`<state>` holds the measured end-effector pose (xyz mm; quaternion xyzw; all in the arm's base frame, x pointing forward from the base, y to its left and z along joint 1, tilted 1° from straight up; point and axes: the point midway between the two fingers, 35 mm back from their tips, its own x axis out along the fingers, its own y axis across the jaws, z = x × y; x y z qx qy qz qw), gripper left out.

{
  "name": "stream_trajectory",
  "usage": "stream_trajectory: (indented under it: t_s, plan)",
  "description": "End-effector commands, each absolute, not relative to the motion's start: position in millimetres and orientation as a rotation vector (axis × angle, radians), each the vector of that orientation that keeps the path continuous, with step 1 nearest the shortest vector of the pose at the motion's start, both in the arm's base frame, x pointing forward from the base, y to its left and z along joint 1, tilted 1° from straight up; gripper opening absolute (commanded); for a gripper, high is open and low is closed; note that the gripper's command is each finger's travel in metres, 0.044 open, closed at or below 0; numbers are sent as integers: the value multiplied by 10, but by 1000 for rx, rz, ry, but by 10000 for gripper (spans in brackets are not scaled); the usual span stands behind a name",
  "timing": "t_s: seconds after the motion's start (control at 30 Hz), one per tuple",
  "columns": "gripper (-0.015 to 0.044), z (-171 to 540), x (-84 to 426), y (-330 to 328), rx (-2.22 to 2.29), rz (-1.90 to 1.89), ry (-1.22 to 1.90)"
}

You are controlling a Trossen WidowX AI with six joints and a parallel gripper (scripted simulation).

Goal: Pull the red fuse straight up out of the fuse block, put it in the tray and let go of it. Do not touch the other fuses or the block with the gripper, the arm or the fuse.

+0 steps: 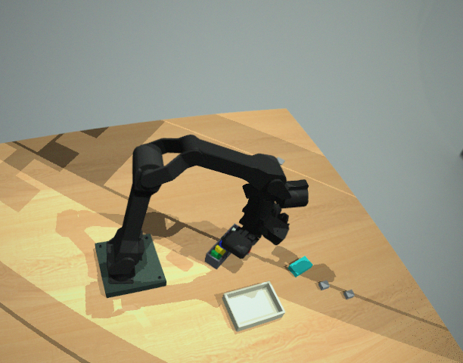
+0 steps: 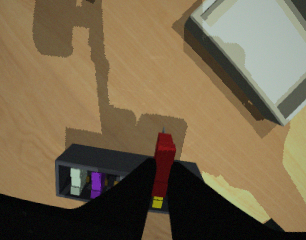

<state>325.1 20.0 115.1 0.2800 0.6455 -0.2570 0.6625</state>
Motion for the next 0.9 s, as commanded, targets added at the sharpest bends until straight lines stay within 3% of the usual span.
stream_trajectory:
  t_s: [0.0,0.63,0.87]
  plan:
    - [0,1148,3304,10,630,-576,1462]
    - [0,1126,3339,-1119,623,-583,1458]
    - [0,1085,3336,-1160,622,-583,1458]
